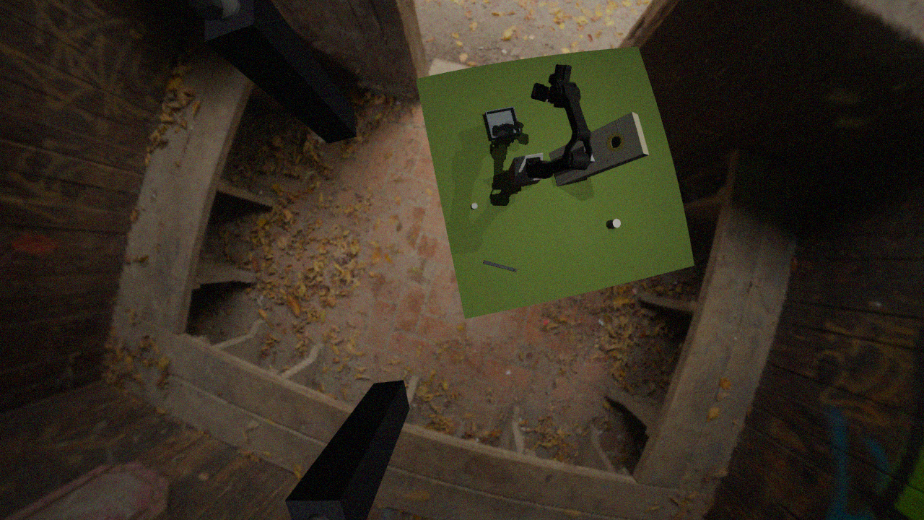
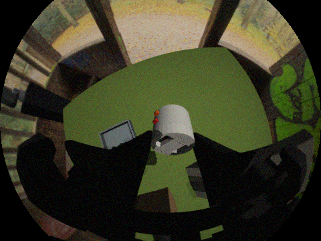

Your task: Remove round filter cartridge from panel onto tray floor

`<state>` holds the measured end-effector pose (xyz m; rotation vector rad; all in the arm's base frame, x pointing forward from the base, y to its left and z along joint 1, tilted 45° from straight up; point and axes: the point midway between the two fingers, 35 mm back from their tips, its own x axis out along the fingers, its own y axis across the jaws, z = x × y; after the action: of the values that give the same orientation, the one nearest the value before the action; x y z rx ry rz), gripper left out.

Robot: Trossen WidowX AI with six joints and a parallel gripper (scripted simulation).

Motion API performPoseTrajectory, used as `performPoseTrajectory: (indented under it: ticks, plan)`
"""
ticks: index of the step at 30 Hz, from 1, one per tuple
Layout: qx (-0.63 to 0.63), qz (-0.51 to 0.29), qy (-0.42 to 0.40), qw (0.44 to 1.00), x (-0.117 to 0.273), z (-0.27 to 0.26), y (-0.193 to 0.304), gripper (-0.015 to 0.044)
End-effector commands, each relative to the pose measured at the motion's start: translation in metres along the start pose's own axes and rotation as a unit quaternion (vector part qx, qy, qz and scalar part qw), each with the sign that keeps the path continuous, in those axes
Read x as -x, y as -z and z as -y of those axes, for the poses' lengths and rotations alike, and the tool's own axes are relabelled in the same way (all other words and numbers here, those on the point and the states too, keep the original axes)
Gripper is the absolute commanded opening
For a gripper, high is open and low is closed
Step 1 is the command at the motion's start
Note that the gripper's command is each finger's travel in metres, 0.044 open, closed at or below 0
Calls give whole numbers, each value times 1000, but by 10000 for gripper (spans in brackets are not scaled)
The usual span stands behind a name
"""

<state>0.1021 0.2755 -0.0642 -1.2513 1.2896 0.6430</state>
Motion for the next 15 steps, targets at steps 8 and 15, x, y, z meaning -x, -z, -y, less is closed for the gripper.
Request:
performPoseTrajectory:
  ticks: [8, 15]
  plan:
    - [57, 10, -35, 998, -17, -37, 5, 0]
    - [130, 10, -73, 989, -48, -89, 33, 0]
